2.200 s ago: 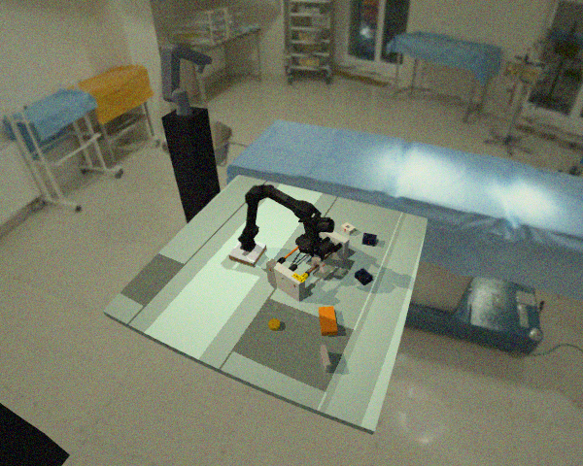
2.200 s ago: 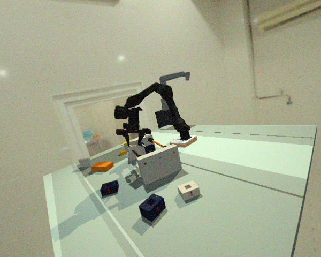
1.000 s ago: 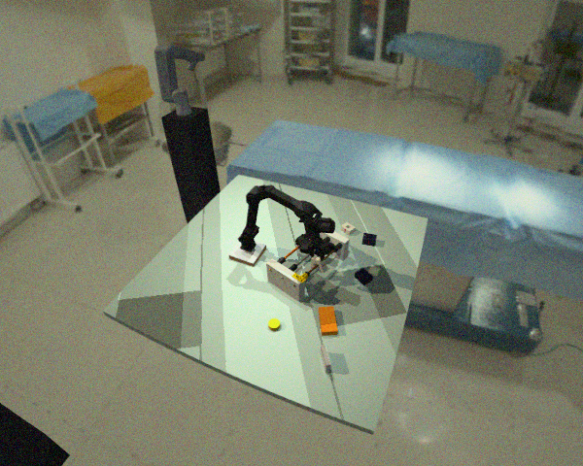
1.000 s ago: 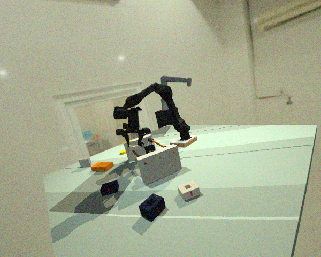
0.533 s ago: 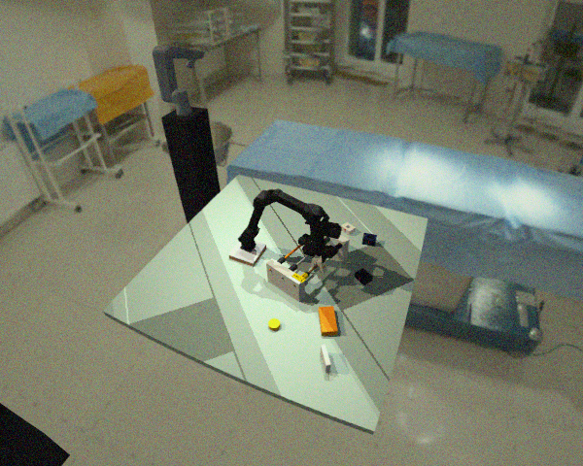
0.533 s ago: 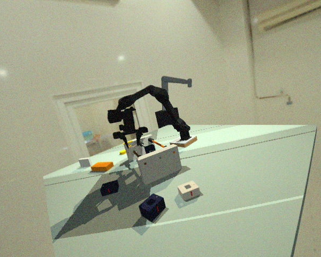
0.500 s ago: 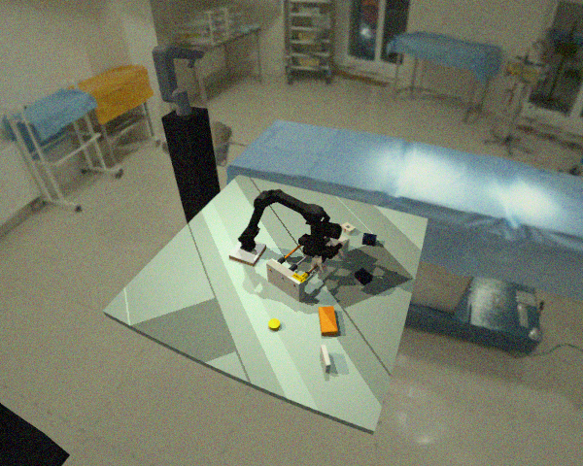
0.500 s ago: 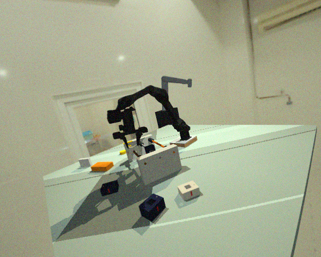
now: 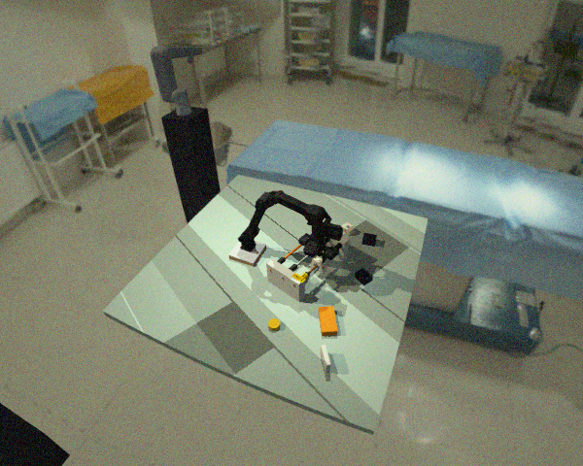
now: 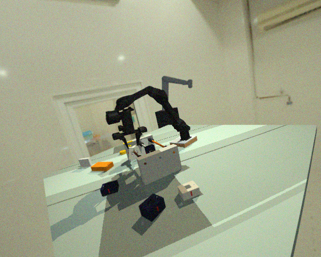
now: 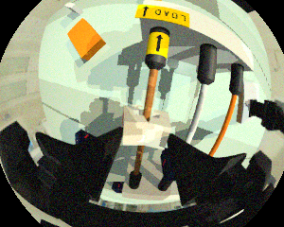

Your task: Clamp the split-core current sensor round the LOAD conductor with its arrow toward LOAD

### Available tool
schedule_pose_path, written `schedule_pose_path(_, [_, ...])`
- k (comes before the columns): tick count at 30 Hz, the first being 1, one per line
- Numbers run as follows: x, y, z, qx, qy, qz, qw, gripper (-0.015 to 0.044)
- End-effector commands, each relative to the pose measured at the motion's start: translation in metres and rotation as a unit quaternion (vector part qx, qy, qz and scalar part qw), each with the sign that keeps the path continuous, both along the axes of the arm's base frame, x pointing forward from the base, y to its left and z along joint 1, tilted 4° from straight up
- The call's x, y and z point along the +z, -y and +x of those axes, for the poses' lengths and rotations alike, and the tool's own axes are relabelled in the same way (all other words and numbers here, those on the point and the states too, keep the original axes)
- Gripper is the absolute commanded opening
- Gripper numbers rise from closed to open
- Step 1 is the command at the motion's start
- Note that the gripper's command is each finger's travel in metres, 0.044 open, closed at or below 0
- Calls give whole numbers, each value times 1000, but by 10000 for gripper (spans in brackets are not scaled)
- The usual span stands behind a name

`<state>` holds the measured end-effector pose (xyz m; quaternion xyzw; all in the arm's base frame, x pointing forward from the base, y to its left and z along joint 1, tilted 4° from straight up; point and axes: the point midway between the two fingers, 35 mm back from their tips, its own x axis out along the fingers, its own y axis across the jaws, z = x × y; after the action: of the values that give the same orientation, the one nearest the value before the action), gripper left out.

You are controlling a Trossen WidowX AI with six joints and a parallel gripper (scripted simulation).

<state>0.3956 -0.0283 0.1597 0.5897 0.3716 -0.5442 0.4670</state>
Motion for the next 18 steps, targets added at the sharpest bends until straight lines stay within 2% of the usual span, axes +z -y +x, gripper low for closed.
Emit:
schedule_pose_path(1, [0, 0, 0, 0, 1, -1, 1000, 341])
schedule_pose_path(5, [0, 0, 0, 0, 1, -1, 1000, 440])
schedule_pose_path(12, [0, 0, 0, 0, 1, -1, 1000, 440])
schedule_pose_path(18, [-30, 2, 5, 2, -1, 2, 1000, 440])
